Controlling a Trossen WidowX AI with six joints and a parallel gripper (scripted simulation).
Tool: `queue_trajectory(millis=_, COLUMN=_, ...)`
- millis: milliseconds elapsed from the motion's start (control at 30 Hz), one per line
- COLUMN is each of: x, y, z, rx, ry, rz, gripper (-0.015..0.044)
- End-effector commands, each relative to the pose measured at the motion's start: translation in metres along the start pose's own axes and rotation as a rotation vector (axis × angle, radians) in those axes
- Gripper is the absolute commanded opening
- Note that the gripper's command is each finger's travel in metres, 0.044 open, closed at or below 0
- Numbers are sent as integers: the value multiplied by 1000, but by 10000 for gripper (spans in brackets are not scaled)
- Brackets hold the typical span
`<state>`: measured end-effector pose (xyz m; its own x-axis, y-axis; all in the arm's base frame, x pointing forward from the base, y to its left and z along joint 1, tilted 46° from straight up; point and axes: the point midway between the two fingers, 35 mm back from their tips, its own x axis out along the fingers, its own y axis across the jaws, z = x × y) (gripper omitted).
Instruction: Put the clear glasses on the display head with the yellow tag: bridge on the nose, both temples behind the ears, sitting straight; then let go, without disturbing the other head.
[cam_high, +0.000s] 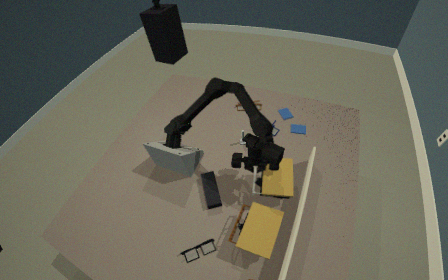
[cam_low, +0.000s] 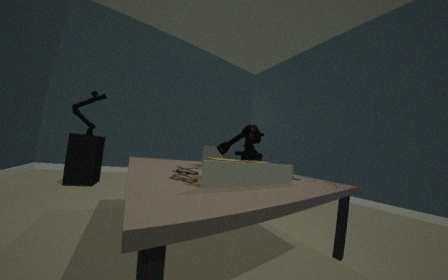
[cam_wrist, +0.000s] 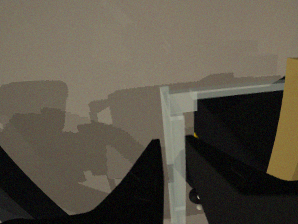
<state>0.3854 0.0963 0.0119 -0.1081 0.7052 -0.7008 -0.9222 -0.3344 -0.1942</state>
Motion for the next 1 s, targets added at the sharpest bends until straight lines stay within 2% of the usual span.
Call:
queue_trajectory(millis=0, x=0, y=0, z=0, rx=0, ry=0, rz=0, gripper=107)
queue_trajectory(millis=200, x=0, y=0, z=0, rx=0, ry=0, rz=0, gripper=107)
queue_trajectory(millis=400, x=-33, y=1, z=0, rx=6, ry=-7, rz=10, gripper=107)
queue_trajectory(millis=567, x=-35, y=1, z=0, rx=7, ry=-8, rz=10, gripper=107)
queue_trajectory(millis=967, x=-44, y=40, z=-1, rx=8, ry=-7, rz=12, gripper=107)
